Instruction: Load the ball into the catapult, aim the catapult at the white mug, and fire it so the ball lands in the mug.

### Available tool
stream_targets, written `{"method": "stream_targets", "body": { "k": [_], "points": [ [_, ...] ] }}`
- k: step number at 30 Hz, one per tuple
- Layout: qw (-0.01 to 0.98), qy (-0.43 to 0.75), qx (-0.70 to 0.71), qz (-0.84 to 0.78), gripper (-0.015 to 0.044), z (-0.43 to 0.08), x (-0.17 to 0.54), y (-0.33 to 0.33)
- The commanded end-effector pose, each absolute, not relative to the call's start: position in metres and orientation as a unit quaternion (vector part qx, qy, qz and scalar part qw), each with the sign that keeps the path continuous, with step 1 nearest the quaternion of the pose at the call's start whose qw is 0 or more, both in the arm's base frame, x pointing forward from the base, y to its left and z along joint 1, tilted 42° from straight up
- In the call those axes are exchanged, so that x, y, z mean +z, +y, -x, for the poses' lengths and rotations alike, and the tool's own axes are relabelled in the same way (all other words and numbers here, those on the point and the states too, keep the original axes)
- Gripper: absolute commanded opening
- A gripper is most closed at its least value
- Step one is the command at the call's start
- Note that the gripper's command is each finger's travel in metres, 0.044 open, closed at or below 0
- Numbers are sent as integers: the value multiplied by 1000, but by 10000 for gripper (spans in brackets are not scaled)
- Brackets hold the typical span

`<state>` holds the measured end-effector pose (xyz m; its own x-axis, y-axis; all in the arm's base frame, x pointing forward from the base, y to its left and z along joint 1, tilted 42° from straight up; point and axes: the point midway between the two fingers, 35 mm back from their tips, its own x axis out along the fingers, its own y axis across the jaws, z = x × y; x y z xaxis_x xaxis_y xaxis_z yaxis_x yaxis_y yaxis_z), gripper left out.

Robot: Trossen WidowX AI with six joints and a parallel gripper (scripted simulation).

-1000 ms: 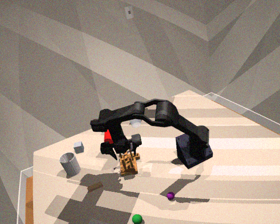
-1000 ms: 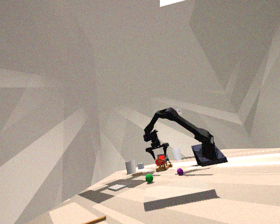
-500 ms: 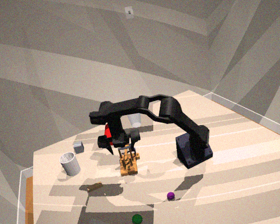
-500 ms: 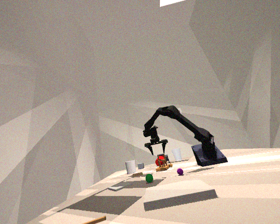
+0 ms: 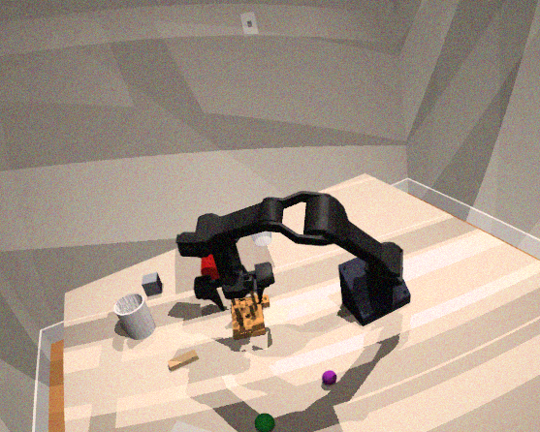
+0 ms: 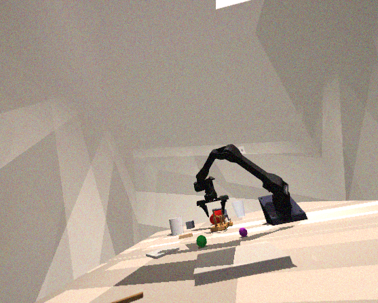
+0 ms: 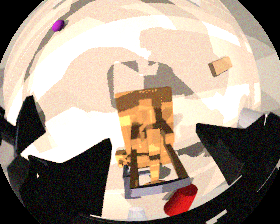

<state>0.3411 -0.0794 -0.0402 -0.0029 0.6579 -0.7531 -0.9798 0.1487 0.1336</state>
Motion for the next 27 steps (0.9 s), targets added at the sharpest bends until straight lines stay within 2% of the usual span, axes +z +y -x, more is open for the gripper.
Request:
{"method": "stream_targets", "body": {
  "k": [1,24,27],
  "points": [
    [670,357,612,222,440,-340,-45,-75],
    [670,356,613,222,440,-339,-71,-52],
    [669,356,613,225,361,-340,-69,-54]
  ]
}}
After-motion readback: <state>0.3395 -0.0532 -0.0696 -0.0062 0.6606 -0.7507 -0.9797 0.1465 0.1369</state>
